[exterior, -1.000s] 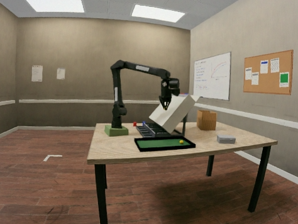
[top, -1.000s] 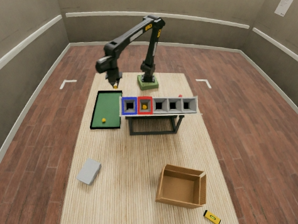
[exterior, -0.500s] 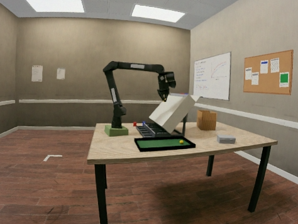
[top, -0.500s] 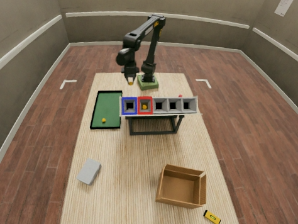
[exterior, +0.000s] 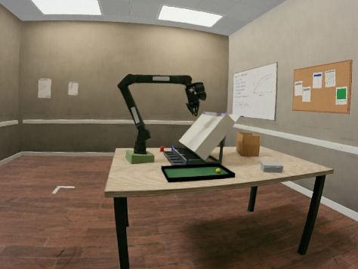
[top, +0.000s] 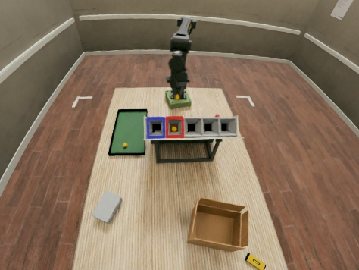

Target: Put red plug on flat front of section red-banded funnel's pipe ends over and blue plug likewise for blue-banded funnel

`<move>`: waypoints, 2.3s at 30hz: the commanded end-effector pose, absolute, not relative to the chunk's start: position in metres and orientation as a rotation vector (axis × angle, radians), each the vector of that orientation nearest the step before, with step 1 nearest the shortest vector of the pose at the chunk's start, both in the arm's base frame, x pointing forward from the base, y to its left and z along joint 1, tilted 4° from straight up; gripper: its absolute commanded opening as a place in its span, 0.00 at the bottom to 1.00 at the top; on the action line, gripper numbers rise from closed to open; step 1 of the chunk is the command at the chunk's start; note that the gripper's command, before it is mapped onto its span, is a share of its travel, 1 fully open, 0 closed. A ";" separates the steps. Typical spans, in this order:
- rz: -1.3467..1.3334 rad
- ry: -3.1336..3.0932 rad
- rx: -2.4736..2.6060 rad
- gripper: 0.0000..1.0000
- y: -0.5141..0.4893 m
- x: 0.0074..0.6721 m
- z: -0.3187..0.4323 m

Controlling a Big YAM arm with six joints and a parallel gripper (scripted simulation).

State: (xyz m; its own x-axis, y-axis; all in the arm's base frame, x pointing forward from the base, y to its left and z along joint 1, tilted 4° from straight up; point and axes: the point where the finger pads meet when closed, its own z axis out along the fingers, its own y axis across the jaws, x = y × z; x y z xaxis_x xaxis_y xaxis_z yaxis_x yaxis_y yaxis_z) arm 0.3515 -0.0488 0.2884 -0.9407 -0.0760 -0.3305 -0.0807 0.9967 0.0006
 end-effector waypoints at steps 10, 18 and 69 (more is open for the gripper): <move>0.017 2.677 -0.034 0.00 0.023 0.369 0.354; 0.022 2.643 -0.019 0.00 0.053 0.374 0.371; 0.025 2.626 -0.012 0.00 0.075 0.536 0.396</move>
